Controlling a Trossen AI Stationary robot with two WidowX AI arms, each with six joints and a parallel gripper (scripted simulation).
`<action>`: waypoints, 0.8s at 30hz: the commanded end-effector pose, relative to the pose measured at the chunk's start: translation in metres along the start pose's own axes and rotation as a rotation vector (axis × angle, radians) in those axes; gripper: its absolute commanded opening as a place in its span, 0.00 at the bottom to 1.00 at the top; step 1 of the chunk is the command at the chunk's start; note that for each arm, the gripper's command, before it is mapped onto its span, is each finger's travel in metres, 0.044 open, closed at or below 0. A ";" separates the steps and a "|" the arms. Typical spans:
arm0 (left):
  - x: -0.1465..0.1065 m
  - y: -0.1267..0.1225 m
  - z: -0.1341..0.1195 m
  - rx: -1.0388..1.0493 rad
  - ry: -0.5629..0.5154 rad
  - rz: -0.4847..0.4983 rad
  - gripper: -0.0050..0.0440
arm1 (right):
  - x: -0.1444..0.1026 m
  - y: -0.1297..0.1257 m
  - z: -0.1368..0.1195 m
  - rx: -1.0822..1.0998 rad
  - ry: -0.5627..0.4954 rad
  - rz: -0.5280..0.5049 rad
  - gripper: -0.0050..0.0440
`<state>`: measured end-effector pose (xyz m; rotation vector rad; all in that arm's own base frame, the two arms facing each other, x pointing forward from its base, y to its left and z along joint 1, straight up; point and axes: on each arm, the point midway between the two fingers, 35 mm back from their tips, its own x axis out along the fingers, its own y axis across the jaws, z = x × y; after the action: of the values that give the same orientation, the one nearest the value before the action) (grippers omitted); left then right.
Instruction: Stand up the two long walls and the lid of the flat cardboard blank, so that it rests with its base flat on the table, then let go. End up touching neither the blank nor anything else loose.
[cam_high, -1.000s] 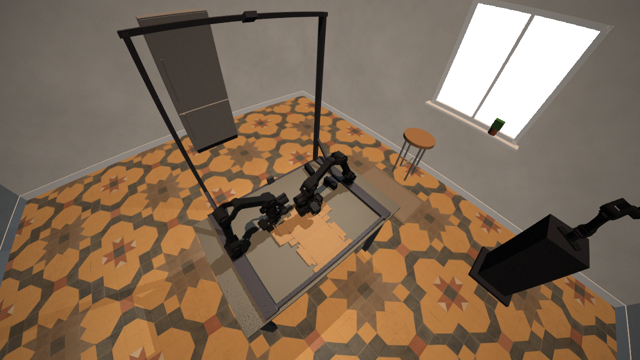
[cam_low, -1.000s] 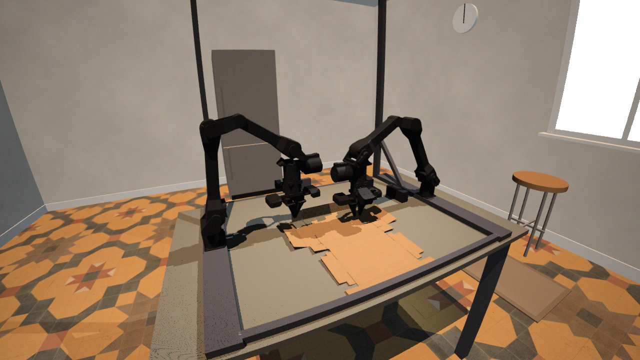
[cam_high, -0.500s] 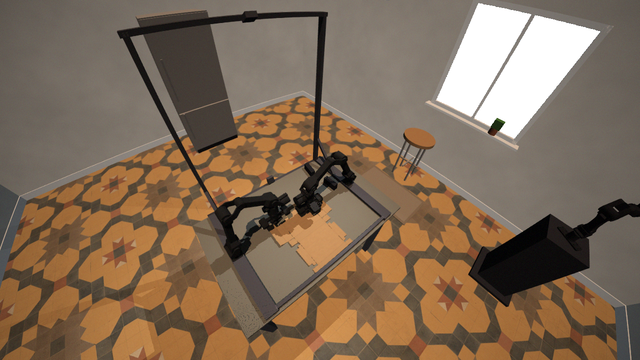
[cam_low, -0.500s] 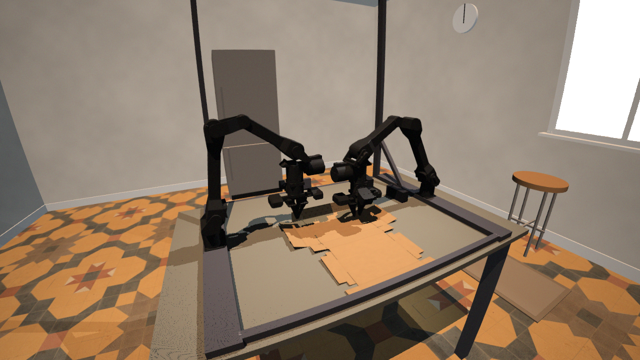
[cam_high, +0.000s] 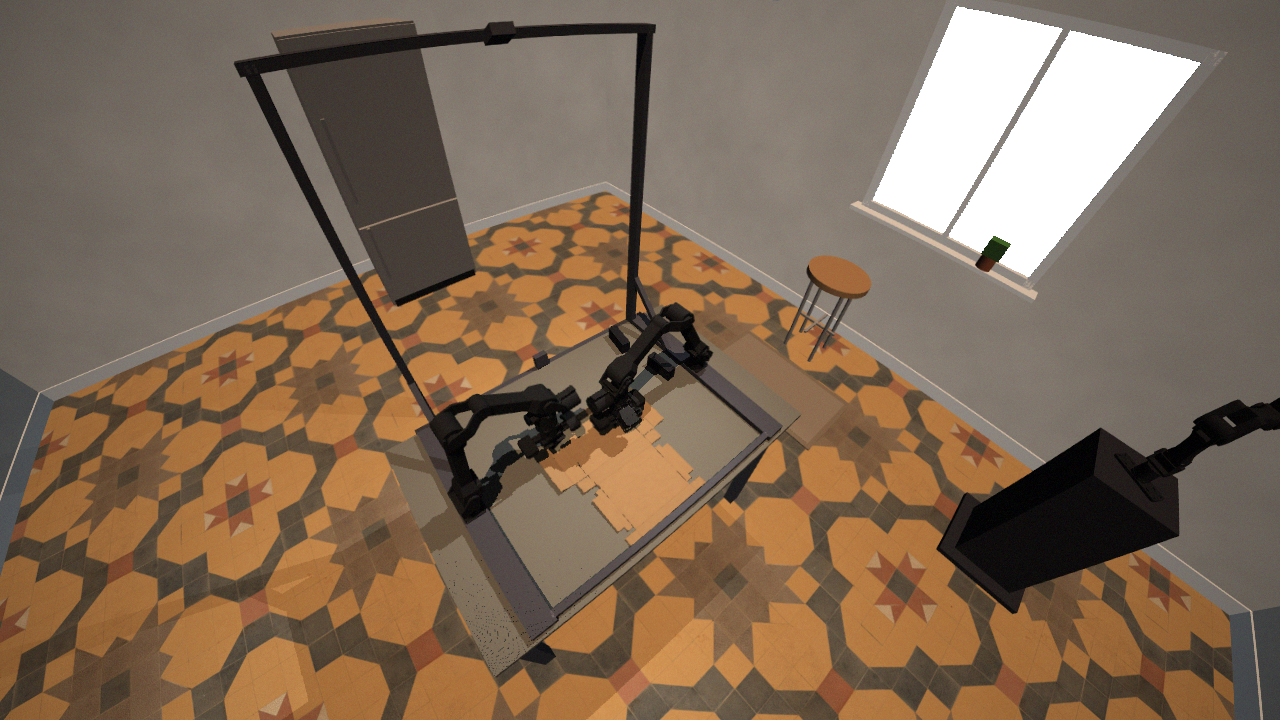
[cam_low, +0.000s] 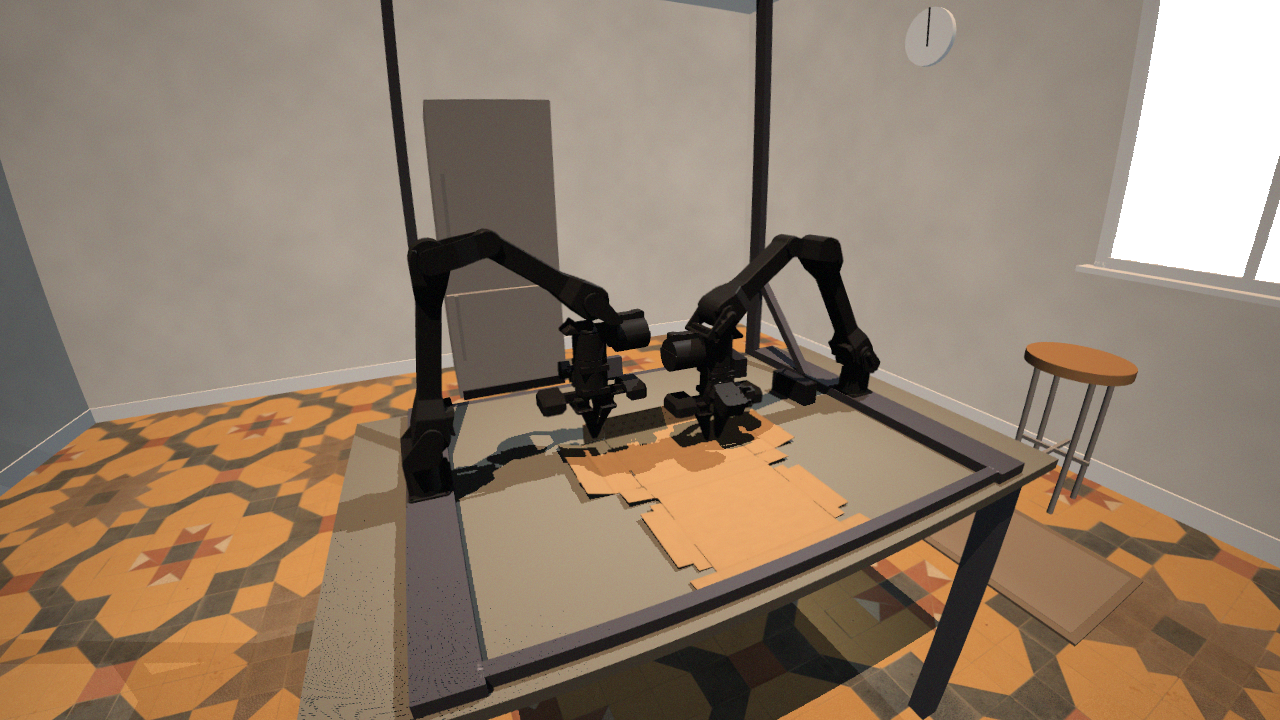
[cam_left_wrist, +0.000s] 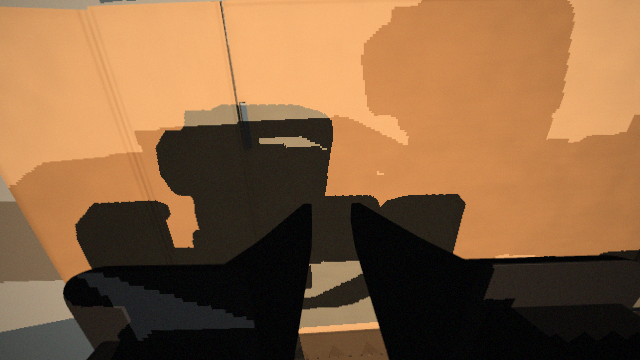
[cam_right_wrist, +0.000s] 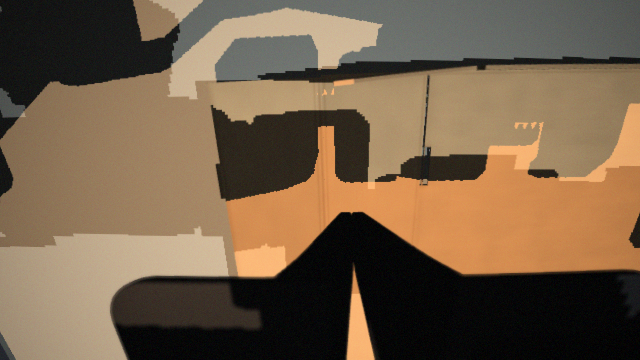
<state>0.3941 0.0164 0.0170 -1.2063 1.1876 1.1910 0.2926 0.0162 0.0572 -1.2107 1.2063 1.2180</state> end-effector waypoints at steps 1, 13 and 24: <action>0.001 0.001 0.000 0.000 0.000 -0.001 0.30 | -0.005 -0.004 -0.001 0.003 0.003 -0.022 0.10; 0.014 0.009 -0.001 0.000 0.000 0.002 0.30 | -0.005 -0.004 -0.001 0.003 0.003 -0.022 0.10; 0.016 0.012 -0.001 0.000 0.000 -0.002 0.30 | -0.015 -0.003 -0.001 0.003 0.003 -0.022 0.10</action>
<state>0.3926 0.0164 0.0171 -1.2249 1.1543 1.1602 0.2921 0.0162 0.0602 -1.2088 1.2097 1.2209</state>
